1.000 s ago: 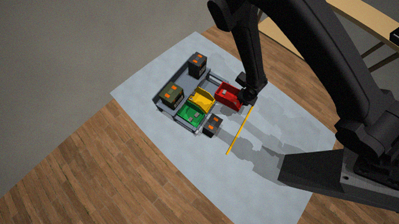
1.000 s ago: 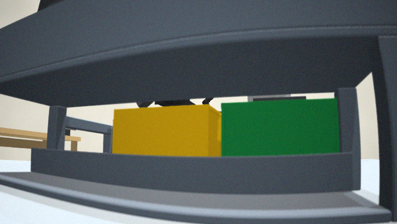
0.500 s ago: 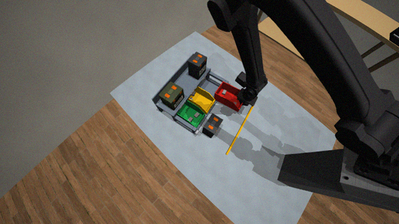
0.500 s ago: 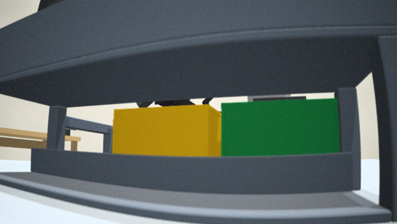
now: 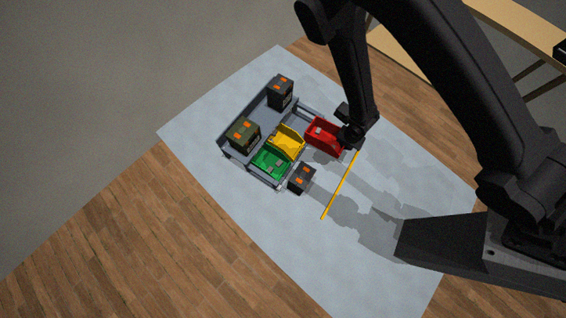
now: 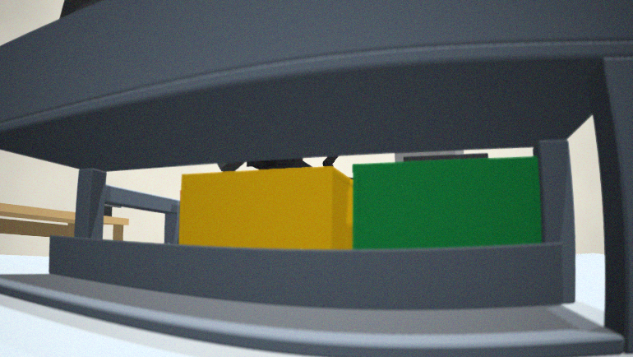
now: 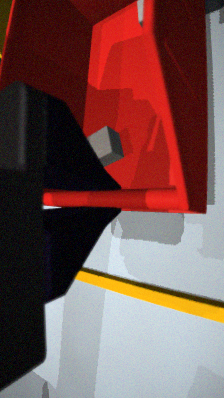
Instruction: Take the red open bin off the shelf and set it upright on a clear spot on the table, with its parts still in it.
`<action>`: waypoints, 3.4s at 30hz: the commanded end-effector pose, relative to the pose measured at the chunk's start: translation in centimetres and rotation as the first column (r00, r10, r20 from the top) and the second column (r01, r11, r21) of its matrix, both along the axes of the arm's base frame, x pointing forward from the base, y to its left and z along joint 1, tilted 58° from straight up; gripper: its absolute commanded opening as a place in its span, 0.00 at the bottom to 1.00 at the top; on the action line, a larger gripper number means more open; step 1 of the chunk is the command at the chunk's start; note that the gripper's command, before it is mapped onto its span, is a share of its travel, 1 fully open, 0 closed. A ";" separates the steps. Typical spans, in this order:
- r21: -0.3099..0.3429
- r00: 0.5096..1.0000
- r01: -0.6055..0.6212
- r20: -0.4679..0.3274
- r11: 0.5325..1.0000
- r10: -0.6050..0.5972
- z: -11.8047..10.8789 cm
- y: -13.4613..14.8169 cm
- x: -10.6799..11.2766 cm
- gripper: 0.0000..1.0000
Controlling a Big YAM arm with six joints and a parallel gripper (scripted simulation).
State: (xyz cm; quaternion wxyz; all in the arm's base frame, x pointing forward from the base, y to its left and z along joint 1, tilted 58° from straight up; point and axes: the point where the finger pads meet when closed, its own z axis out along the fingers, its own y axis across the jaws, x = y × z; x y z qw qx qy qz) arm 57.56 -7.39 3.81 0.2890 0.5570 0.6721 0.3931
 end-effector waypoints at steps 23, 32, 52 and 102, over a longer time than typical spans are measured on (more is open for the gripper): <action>0.004 0.999 0.007 -0.038 1.000 -0.007 -2.1 -0.4 -1.5 0.00; 0.004 0.999 0.007 -0.037 1.000 -0.007 -2.1 -0.5 -1.5 0.00; 0.002 0.999 0.008 -0.036 1.000 -0.008 -2.5 -0.6 -1.8 0.00; 0.005 0.999 0.009 -0.035 1.000 -0.009 -4.8 -0.7 -3.5 0.00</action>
